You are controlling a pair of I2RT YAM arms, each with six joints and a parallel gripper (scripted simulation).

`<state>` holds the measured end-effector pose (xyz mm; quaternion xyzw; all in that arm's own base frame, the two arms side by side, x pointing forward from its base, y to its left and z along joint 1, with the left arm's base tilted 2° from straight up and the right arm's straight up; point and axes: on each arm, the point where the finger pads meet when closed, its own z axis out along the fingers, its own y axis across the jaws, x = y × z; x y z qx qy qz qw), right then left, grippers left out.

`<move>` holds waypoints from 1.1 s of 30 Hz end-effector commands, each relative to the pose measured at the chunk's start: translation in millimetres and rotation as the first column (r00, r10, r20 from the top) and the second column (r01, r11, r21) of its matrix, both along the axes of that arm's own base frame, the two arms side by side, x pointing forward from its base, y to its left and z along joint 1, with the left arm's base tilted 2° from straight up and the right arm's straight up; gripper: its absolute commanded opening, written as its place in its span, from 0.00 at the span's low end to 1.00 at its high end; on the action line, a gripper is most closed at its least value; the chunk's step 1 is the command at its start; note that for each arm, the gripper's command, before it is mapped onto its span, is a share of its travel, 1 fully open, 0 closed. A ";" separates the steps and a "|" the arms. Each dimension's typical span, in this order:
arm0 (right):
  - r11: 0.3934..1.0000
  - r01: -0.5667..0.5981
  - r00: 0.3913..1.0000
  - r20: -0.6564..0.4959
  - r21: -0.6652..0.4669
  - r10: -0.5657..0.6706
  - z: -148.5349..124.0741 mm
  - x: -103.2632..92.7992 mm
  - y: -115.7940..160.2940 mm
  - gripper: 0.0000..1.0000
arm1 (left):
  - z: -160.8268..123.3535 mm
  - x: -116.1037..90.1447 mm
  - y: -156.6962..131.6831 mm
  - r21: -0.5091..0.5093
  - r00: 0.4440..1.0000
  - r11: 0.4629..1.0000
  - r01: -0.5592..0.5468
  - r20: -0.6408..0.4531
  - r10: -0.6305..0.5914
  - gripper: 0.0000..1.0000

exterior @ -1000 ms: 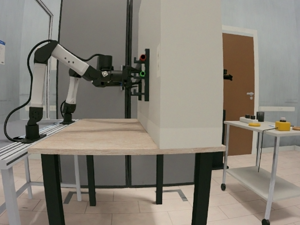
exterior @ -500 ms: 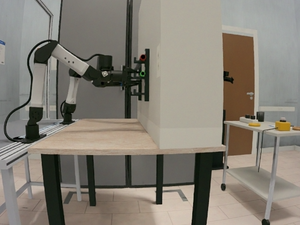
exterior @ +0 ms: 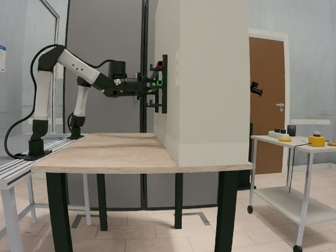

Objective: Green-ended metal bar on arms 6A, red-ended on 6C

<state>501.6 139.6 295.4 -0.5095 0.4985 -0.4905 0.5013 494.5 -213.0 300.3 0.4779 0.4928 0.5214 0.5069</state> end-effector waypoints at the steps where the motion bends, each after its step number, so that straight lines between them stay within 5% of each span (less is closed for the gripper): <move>1: 1.000 -0.004 1.000 0.013 -0.001 0.004 7.1 4.6 0.9 0.20 | -15.7 6.3 -6.5 0.019 0.999 1.000 0.012 -0.035 -0.012 0.20; 15: 1.000 -0.004 1.000 0.013 -0.001 0.004 7.1 4.6 0.9 0.00 | -15.7 6.3 -6.5 0.019 0.999 1.000 0.012 -0.035 -0.012 0.00; 33: 1.000 -0.004 1.000 0.013 -0.001 0.004 7.1 -0.9 0.8 0.00 | -15.8 0.8 -6.6 0.019 0.999 1.000 0.012 -0.035 -0.012 0.00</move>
